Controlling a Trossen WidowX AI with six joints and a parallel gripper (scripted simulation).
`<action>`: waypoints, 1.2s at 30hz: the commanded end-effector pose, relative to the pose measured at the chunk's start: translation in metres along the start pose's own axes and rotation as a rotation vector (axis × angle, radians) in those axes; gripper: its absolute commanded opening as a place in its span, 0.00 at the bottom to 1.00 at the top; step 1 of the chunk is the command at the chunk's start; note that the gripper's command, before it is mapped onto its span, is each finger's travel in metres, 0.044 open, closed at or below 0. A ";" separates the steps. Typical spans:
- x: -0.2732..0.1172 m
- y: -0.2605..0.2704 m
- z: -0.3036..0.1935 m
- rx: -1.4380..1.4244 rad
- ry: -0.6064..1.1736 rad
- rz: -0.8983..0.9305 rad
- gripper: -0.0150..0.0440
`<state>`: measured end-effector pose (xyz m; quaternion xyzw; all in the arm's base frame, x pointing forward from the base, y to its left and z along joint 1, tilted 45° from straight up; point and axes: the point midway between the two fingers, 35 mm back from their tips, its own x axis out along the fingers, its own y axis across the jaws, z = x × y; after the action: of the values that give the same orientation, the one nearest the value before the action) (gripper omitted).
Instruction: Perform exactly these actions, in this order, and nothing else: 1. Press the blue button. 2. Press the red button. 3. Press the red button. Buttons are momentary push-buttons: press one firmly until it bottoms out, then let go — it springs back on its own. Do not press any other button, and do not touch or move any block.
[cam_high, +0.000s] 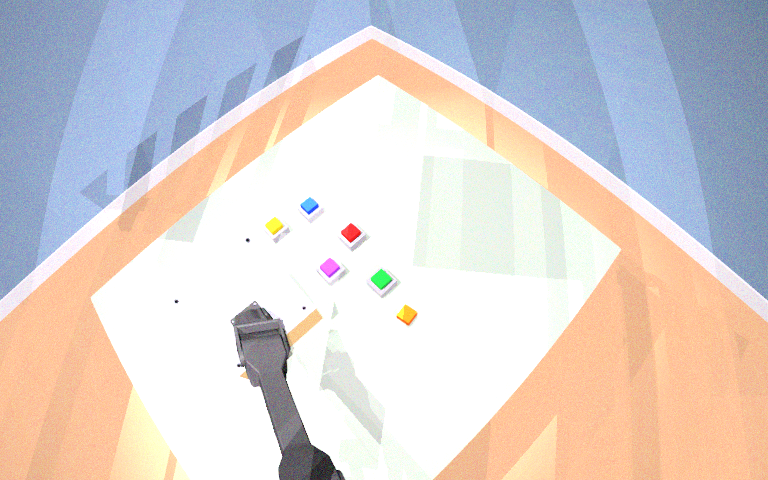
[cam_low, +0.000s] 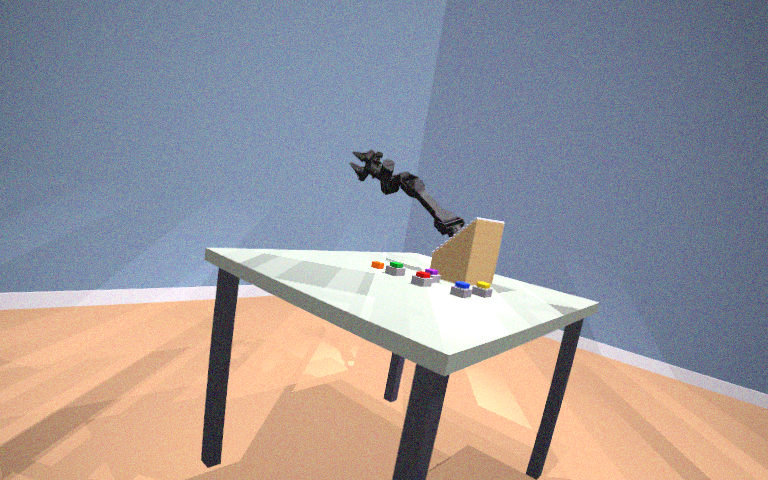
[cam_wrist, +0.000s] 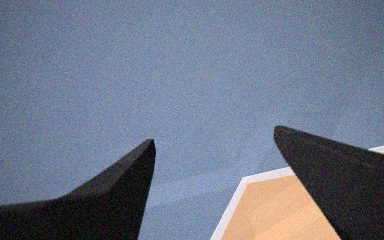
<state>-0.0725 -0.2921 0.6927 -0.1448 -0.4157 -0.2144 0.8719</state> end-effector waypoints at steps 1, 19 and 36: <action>0.000 -0.001 -0.001 0.005 -0.002 -0.001 0.93; 0.084 -0.052 -0.284 0.752 0.020 -0.319 0.93; 0.085 0.157 -0.572 1.075 0.597 -0.543 0.93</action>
<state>0.3959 -0.4473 0.4283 0.4667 -0.2740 -0.2130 0.8135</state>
